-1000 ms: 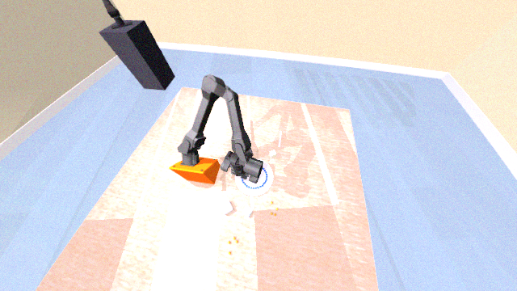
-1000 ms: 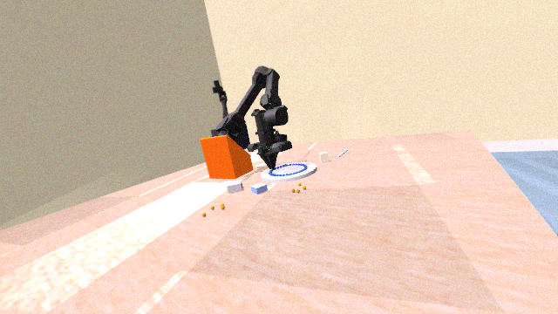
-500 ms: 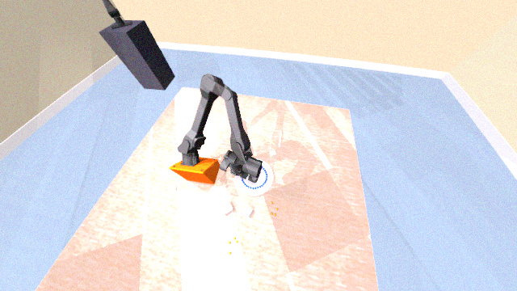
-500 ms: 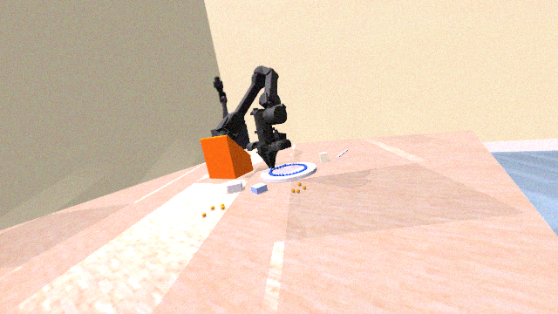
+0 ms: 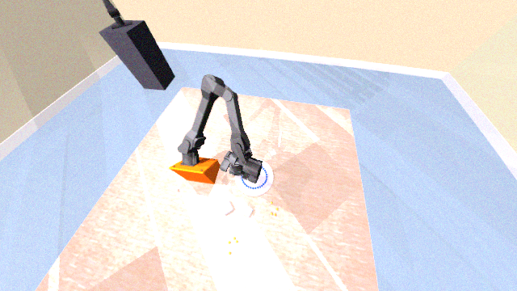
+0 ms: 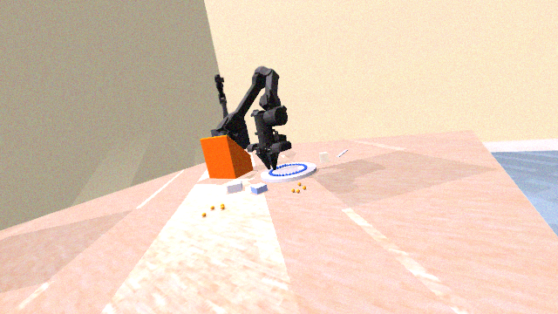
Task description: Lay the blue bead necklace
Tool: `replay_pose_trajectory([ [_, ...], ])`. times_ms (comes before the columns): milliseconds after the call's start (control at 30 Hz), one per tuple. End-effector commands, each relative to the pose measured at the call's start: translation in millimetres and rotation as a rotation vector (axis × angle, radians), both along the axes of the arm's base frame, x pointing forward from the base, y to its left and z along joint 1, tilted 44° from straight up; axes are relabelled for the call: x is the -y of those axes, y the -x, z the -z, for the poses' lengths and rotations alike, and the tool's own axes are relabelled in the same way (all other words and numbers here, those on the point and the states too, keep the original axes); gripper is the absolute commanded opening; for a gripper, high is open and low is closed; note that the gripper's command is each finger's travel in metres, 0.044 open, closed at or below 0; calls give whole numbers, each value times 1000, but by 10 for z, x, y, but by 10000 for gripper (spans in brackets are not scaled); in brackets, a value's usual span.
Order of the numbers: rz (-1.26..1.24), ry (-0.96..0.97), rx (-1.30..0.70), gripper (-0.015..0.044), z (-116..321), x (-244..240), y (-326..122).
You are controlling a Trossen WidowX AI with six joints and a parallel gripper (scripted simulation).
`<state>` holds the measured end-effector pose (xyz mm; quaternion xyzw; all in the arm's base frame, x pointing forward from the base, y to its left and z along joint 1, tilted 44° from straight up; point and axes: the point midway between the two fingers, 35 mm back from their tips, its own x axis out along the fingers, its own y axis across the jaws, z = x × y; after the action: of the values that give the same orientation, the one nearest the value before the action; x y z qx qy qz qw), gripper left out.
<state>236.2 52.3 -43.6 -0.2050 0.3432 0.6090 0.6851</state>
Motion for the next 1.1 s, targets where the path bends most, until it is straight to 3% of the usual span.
replay_pose_trajectory([
  [0, -1, 0, 1, 236, -3, 1, -2],
  [267, 2, -2, -7, 440, -13, 9, 14],
  [933, 4, -4, -8, 440, -39, 34, 15],
  [1067, 148, -7, -147, 335, -182, 115, -22],
])
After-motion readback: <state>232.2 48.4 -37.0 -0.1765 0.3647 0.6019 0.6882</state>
